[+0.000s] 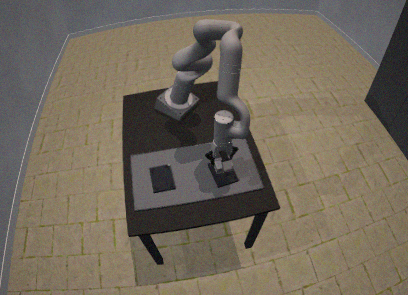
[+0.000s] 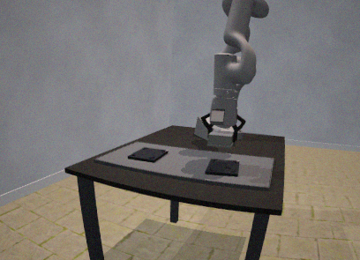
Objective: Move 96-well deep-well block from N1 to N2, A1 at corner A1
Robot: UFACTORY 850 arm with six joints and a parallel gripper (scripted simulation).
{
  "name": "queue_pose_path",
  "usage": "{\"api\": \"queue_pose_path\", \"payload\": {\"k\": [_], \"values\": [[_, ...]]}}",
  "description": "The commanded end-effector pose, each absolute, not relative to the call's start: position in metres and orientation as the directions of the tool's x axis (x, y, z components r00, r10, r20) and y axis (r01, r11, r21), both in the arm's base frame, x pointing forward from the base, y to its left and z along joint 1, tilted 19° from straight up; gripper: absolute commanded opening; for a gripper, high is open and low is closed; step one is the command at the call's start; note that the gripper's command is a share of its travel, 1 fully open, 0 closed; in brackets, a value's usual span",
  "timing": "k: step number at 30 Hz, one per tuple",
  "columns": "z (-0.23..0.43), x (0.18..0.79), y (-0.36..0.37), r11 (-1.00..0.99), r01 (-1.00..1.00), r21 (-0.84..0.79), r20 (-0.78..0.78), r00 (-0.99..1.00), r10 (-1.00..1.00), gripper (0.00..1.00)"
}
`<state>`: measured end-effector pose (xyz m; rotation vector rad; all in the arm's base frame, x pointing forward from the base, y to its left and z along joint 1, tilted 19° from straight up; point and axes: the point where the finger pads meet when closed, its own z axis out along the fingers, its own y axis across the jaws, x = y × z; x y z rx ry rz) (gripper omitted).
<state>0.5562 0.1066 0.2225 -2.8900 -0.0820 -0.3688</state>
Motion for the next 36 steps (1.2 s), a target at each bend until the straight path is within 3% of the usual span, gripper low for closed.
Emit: {"api": "queue_pose_path", "payload": {"k": [1, 36], "values": [[0.220, 0.556, 0.095, -0.973, 0.080, -0.217, 0.255, 0.967, 0.023, 0.00], [0.194, 0.550, -0.005, -0.973, 0.080, -0.216, 0.255, 0.967, 0.023, 0.00]]}}
